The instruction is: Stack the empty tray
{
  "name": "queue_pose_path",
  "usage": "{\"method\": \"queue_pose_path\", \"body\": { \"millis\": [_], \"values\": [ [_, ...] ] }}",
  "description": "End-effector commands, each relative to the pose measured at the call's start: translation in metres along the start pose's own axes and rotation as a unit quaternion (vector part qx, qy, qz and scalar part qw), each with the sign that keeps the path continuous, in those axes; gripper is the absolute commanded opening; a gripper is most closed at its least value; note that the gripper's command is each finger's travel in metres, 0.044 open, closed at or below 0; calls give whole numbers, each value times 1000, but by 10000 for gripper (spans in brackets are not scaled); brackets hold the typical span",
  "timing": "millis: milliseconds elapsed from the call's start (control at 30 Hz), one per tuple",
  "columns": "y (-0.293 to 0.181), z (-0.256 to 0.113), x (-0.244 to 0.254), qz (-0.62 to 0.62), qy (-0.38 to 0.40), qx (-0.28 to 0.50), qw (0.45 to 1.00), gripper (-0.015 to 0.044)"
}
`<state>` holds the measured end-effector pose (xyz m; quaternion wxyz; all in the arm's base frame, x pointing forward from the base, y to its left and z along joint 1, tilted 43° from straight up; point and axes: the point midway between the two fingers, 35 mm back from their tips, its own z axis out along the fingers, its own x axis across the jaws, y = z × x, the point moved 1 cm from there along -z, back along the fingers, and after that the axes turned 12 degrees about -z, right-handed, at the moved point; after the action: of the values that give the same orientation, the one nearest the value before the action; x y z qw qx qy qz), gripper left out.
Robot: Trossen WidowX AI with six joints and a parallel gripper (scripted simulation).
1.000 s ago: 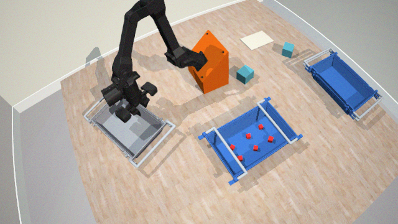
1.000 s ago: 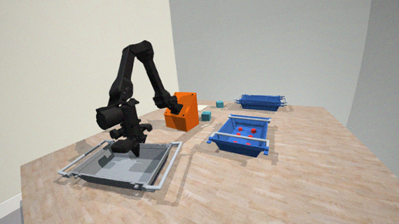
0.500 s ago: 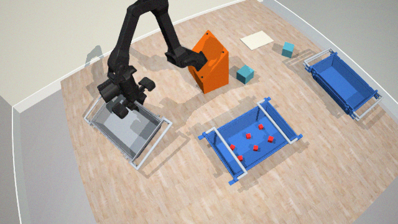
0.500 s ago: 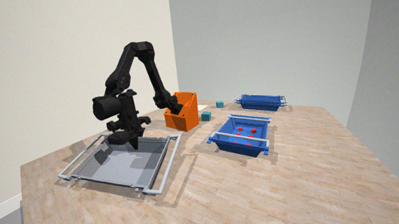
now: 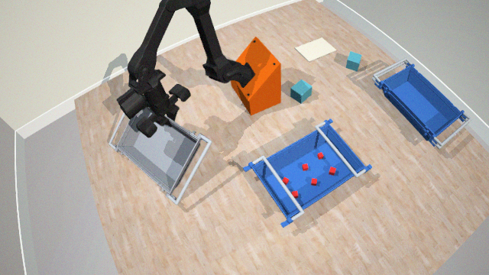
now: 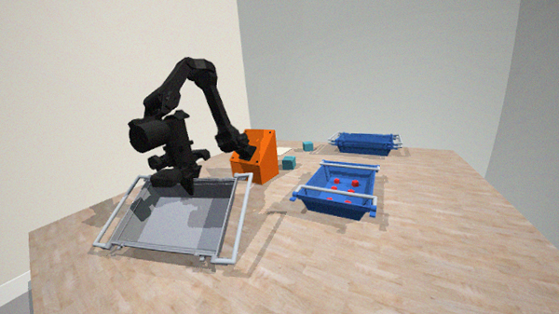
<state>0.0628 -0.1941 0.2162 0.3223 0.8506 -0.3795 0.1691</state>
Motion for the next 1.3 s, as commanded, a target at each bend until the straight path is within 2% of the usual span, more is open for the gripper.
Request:
{"method": "queue_pose_path", "body": {
  "millis": [0, 767, 1267],
  "values": [
    [3, -9, 5, 6, 15, -5, 1000, 0],
    [17, -100, 28, 8, 14, -2, 1000, 0],
    [18, -103, 28, 8, 14, -2, 1000, 0]
  ]
}}
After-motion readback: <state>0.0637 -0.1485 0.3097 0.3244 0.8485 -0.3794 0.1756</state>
